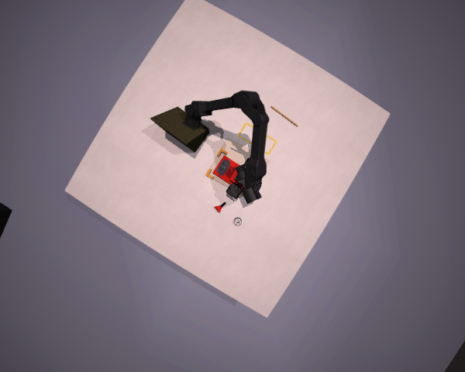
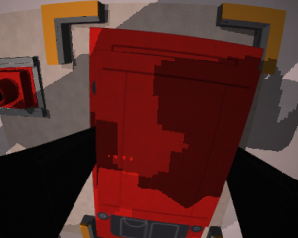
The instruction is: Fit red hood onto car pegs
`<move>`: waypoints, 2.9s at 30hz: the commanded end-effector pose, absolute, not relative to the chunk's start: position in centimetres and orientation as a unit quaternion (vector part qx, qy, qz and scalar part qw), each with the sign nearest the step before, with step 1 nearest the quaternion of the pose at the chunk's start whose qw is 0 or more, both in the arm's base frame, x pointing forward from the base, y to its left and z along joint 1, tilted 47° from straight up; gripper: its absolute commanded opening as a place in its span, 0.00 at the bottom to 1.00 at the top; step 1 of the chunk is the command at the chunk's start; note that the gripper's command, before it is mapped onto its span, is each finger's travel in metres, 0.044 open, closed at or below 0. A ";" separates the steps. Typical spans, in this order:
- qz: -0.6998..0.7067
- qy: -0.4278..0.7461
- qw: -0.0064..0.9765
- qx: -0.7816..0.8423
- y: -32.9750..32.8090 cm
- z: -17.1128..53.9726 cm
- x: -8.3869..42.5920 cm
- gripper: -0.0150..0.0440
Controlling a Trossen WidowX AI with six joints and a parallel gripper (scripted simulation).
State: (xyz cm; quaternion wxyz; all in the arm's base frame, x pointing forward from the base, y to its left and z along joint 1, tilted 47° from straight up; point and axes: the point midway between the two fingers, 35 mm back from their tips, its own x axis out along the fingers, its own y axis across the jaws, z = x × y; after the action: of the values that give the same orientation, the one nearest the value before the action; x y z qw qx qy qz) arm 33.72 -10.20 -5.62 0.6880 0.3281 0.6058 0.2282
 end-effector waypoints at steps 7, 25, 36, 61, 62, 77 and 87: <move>0.228 0.606 0.688 0.327 -10.5 -5.3 33.6 0.25; 0.227 0.603 0.691 0.328 -10.5 -5.3 33.6 0.25; 0.226 0.600 0.693 0.329 -10.5 -5.3 33.6 0.25; 0.226 0.600 0.694 0.329 -10.2 -5.6 33.7 0.25; 0.226 0.600 0.694 0.329 -10.2 -5.6 33.7 0.25; 0.225 0.600 0.694 0.328 -10.6 -5.3 33.6 0.25; 0.225 0.598 0.696 0.329 -10.5 -5.3 33.6 0.25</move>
State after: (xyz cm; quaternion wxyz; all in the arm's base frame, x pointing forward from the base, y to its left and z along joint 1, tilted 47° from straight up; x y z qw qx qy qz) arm 33.62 -10.54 -5.26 0.6941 0.3313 0.5986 0.2240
